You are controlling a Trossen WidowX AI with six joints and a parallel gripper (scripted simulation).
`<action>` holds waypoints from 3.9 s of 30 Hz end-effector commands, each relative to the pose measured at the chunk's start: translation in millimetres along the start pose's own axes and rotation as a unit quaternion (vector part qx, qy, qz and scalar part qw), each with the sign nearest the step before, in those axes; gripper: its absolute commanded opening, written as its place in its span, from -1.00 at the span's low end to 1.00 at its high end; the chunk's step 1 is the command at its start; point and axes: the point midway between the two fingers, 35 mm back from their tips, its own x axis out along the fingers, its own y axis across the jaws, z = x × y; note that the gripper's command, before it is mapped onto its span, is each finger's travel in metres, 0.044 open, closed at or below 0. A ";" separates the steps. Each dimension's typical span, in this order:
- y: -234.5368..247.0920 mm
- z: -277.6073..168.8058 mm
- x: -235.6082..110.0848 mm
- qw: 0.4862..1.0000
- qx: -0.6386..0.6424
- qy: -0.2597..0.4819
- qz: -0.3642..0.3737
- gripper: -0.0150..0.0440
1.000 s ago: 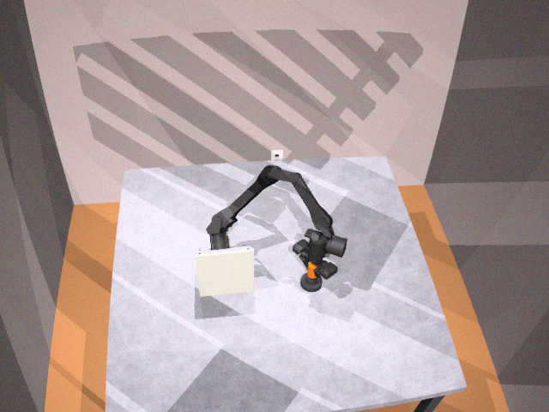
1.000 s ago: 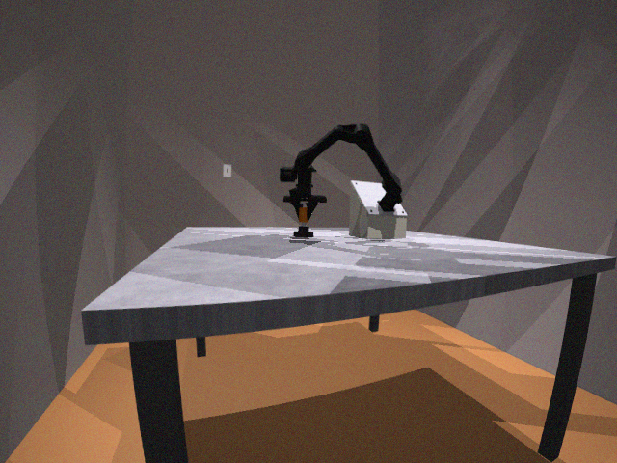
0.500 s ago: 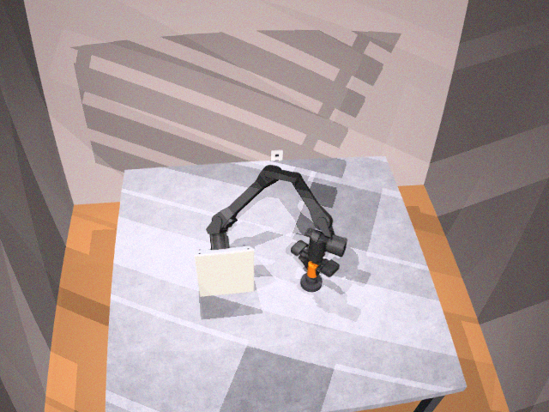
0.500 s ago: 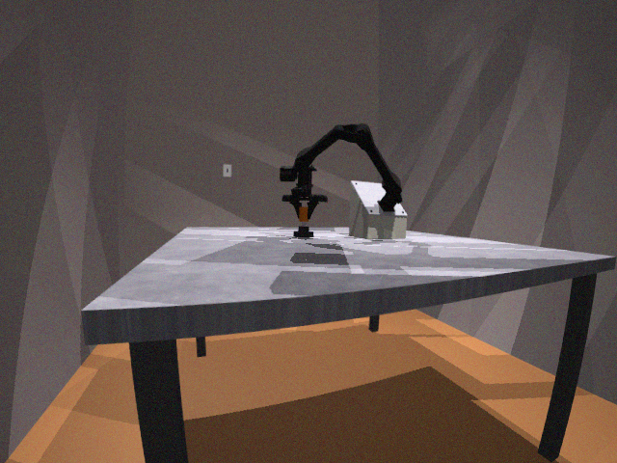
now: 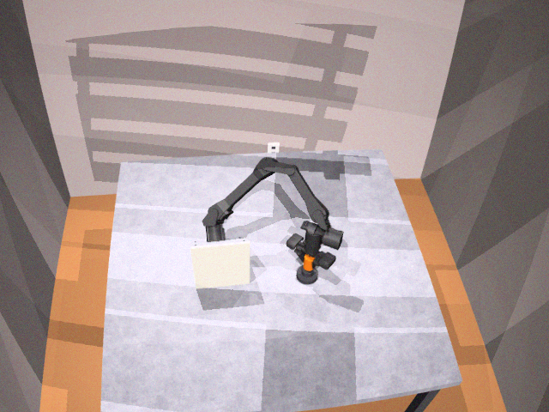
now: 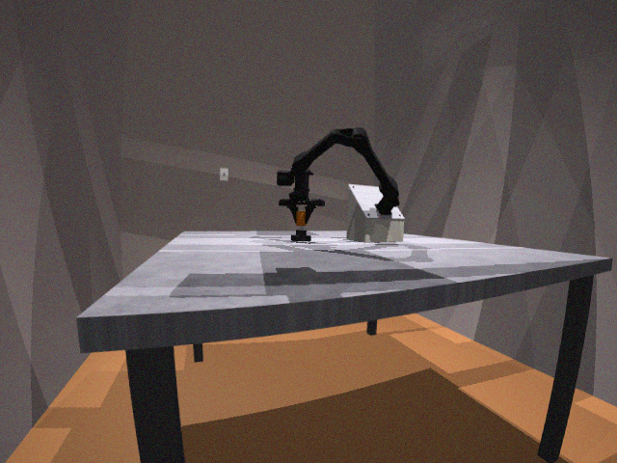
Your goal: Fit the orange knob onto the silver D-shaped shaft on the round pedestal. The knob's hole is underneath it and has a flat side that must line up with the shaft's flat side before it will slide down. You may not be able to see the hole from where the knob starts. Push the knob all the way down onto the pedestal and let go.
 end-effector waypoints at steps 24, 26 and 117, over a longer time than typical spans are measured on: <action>0.2 -0.8 -3.5 1.000 -0.004 0.000 -0.001 -0.49; 0.1 -0.6 -4.1 1.000 -0.008 0.000 -0.001 -0.49; -0.3 -0.2 -3.8 0.962 -0.272 0.000 -0.001 -0.49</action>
